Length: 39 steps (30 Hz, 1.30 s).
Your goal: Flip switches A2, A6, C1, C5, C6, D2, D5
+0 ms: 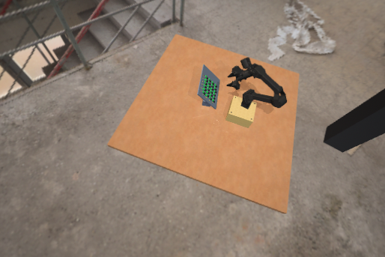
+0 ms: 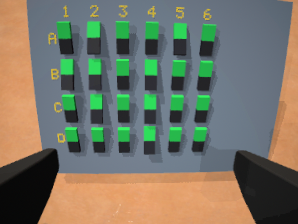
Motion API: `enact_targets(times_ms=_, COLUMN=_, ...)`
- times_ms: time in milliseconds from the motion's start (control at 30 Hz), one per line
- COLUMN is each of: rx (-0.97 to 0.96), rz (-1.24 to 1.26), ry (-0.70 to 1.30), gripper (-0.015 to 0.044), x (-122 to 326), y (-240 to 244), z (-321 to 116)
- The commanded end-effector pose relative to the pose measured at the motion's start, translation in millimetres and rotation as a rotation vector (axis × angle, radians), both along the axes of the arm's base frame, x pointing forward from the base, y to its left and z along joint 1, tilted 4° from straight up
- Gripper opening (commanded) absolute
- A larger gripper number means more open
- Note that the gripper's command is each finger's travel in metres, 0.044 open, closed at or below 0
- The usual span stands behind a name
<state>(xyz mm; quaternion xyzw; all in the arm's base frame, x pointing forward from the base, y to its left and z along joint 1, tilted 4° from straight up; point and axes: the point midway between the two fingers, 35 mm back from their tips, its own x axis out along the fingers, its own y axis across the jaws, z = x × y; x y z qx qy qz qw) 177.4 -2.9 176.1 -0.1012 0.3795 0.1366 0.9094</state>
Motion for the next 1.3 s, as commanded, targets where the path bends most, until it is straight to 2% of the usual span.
enact_targets(times_ms=0, rx=0.000, rz=0.000, ry=0.001, gripper=0.0374, x=1.1, y=0.2, z=-0.4)
enact_targets(times_ms=200, rx=-0.005, rz=0.012, ry=0.028, gripper=0.0216, x=36.9, y=17.5, z=-15.9)
enact_targets(times_ms=467, rx=0.005, rz=0.020, ry=0.011, gripper=0.0006, x=76.8, y=74.4, z=-40.4)
enact_targets(times_ms=633, rx=0.008, rz=0.020, ry=0.006, gripper=0.0000, x=80.3, y=80.7, z=-44.0)
enact_targets(times_ms=767, rx=0.016, rz=0.021, ry=-0.016, gripper=0.0000, x=100.6, y=86.4, z=-67.0)
enact_targets(times_ms=1267, rx=0.017, rz=0.021, ry=-0.018, gripper=0.0000, x=111.7, y=89.6, z=-79.3)
